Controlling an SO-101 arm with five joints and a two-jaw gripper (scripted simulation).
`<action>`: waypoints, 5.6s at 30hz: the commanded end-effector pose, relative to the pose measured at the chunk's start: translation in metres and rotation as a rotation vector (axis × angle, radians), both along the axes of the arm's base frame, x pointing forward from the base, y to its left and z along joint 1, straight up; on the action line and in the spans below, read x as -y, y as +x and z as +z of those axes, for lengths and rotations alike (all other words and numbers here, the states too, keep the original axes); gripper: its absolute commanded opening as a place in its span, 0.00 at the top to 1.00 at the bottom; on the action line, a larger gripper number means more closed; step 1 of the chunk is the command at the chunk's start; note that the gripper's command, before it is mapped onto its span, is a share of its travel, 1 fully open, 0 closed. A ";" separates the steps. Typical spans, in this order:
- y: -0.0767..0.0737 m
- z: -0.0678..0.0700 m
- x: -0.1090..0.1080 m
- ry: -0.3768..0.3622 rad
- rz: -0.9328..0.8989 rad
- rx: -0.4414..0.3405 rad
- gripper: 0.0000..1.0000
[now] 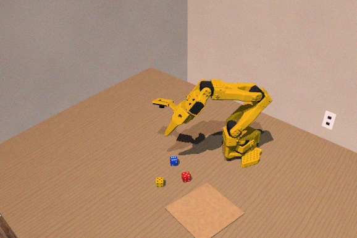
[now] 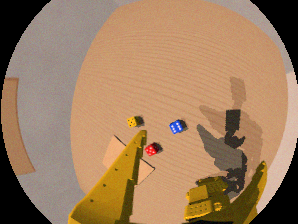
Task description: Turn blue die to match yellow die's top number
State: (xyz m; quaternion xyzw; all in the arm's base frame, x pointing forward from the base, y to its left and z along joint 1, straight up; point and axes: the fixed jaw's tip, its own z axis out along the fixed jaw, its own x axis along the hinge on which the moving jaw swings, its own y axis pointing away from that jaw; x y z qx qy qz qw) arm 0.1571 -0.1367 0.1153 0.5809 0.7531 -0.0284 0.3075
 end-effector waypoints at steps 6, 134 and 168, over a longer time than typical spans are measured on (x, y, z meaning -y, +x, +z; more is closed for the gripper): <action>0.034 -0.026 -0.014 -0.149 0.390 -0.102 0.46; -0.025 -0.055 -0.014 -0.291 0.452 -0.234 0.72; -0.027 -0.057 -0.013 -0.272 0.442 -0.244 0.72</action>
